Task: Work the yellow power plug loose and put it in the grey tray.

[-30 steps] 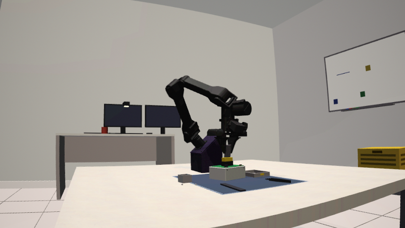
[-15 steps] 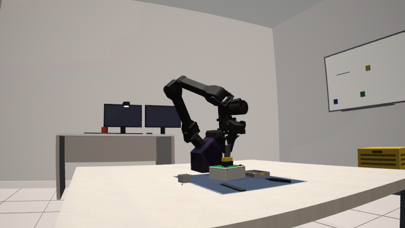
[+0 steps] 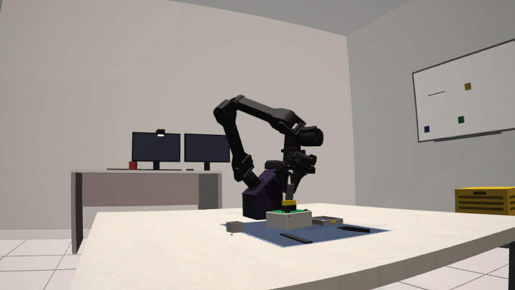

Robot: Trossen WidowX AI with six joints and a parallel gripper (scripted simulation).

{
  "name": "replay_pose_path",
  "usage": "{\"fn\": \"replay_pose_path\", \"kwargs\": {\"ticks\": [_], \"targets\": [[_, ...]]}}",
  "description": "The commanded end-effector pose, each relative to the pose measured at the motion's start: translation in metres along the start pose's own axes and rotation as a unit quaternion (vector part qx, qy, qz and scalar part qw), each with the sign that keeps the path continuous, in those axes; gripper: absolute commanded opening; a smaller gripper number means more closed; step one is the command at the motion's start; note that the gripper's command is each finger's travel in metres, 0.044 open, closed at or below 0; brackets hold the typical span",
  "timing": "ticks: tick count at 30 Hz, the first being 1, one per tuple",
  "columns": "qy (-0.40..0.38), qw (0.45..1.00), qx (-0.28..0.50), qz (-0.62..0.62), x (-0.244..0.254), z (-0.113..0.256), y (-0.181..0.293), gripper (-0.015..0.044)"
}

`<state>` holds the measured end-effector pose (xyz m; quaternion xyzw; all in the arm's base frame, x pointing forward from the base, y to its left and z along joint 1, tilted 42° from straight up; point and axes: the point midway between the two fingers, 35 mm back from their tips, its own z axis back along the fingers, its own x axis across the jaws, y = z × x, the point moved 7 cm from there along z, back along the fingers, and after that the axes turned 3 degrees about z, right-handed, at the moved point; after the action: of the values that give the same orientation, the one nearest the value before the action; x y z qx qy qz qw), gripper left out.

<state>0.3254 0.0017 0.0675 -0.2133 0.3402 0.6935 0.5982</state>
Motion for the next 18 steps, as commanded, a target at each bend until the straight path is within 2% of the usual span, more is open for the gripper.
{"fn": "replay_pose_path", "kwargs": {"ticks": [1, 12, 18], "targets": [[0.021, 1.000, -0.016, 0.011, 0.011, 0.015, 0.002, 0.0000], [-0.105, 0.994, -0.021, 0.013, -0.029, 0.014, 0.003, 0.0000], [-0.093, 0.995, -0.020, 0.013, -0.025, 0.016, 0.003, 0.0000]]}}
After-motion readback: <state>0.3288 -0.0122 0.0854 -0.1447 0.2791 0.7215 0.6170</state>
